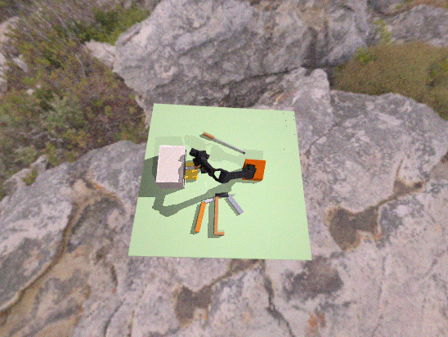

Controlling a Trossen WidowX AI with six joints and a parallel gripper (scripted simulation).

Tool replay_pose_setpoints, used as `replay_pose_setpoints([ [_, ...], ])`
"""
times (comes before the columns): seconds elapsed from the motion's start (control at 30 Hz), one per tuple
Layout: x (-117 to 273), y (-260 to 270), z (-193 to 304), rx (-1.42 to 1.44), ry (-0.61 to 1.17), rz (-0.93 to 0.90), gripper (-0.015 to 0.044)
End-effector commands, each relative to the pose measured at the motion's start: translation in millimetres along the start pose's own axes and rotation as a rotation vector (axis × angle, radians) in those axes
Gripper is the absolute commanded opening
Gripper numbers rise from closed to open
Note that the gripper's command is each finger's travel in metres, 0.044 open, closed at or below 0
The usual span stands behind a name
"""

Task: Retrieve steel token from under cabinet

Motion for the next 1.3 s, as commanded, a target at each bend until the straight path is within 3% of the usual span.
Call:
replay_pose_setpoints([
  [0.0,-0.8,0.7,7.2,0.0,0.001,-0.004,0.0],
  [1.27,-1.1,5.2,49.4,-0.002,0.002,-0.004,0.0],
])
Point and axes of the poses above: the point midway between the two fingers, 35 mm back from their tips, its own x axis back along the fingers, its own y axis across the jaws, z = x × y, the point moved 1 cm from there along x, back along the fingers, and after that the axes turned 7 degrees about x, right-handed, at the moved point
